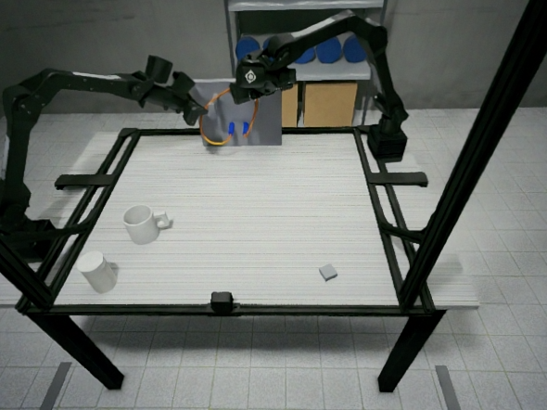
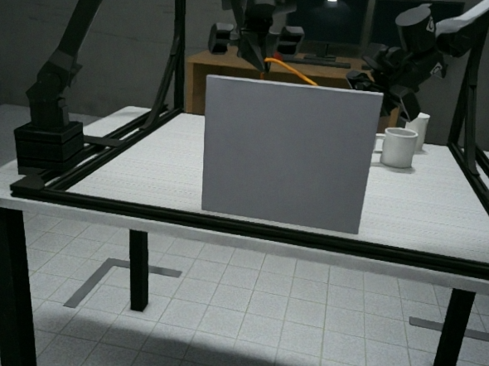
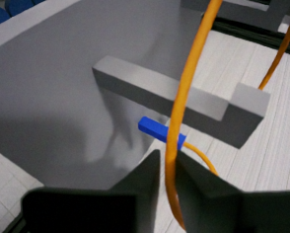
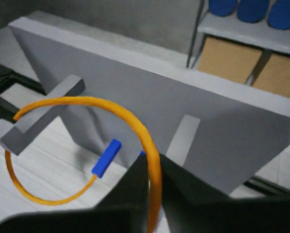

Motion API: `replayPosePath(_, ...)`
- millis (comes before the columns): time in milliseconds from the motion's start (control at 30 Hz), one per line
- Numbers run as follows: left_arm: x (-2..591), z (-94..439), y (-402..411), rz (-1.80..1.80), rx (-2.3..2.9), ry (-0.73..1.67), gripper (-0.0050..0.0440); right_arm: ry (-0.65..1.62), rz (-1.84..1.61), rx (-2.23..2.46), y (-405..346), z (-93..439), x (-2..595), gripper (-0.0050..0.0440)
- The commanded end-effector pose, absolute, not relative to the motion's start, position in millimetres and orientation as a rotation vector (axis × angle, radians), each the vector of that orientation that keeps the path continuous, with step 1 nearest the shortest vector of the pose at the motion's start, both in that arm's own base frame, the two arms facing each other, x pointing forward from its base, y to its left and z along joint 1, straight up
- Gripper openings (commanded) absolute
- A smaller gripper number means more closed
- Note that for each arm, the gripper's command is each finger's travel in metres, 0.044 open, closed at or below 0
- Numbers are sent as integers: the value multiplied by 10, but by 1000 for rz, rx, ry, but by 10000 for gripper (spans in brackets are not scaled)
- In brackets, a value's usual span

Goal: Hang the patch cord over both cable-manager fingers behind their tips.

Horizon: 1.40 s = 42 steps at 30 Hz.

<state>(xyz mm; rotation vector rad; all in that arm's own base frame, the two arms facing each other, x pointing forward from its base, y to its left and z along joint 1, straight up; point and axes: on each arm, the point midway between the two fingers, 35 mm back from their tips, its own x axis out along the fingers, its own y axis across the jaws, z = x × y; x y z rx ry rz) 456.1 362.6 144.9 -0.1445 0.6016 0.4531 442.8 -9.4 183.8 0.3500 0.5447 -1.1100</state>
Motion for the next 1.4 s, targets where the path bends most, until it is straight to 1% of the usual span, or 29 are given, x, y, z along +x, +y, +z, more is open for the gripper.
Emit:
replayPosePath(0,4566,1618,3633,456,-128,571,40,519,-1101,373,-92,1961,4421,25)
replayPosePath(1367,4566,1618,3633,456,-128,571,40,506,-1107,385,-129,1963,4371,25)
